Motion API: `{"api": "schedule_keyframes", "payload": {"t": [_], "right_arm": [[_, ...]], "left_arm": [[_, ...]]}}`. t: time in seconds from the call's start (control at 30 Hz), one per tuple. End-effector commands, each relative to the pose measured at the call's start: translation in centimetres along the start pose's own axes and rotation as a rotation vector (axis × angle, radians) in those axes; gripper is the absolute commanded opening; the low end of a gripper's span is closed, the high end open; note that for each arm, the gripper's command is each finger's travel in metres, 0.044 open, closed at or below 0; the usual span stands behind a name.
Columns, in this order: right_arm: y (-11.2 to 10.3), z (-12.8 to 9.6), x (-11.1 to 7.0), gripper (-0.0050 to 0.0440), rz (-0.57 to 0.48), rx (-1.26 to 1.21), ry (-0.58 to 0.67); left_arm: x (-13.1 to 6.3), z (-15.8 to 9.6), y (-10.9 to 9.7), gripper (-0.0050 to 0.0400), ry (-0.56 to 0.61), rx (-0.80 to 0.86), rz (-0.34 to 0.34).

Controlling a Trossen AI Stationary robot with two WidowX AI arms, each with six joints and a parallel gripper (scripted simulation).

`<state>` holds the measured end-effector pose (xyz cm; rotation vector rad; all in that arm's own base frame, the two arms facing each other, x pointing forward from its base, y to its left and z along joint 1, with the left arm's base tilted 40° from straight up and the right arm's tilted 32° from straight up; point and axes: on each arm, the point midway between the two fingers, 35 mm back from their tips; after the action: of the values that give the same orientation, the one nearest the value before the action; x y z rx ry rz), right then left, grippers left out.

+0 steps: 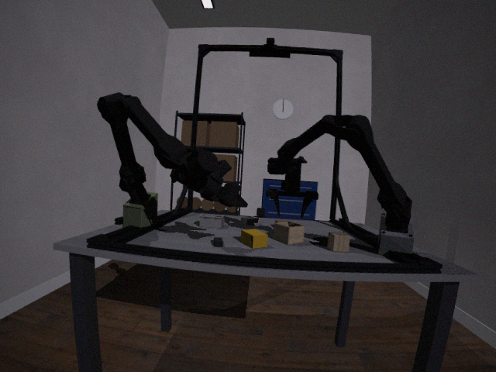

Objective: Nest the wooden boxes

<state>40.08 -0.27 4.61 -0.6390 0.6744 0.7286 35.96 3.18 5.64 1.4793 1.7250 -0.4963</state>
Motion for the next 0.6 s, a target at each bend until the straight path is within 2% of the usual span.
{"api": "schedule_keyframes", "payload": {"t": [0.0,0.07,0.13,0.2,0.57], "right_arm": [[0.0,0.0,0.0,0.04,0.0,-0.004,-0.003],[0.0,0.0,0.0,0.04,0.0,-0.004,-0.003],[0.0,0.0,0.0,0.04,0.0,-0.004,-0.003],[0.0,0.0,0.0,0.04,0.0,-0.004,-0.003],[0.0,0.0,0.0,0.04,0.0,-0.004,-0.003]], "left_arm": [[-0.8,0.0,0.2,0.04,-0.006,-0.211,0.002],[-1.0,0.0,0.2,0.04,-0.006,-0.316,0.001],[-1.0,0.0,0.2,0.04,-0.006,-0.316,0.001],[-1.4,0.0,0.1,0.04,-0.006,-0.479,0.001],[-3.1,-0.1,0.0,0.04,-0.004,-1.054,0.001]]}}
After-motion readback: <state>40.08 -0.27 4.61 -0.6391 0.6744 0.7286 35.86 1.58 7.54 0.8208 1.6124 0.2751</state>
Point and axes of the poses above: on each arm, the point midway between the two fingers, 35 mm back from their tips, its own x axis out along the fingers, its own y axis across the jaws, z = x × y, and after that the axes turned 4 degrees about x, right-handed
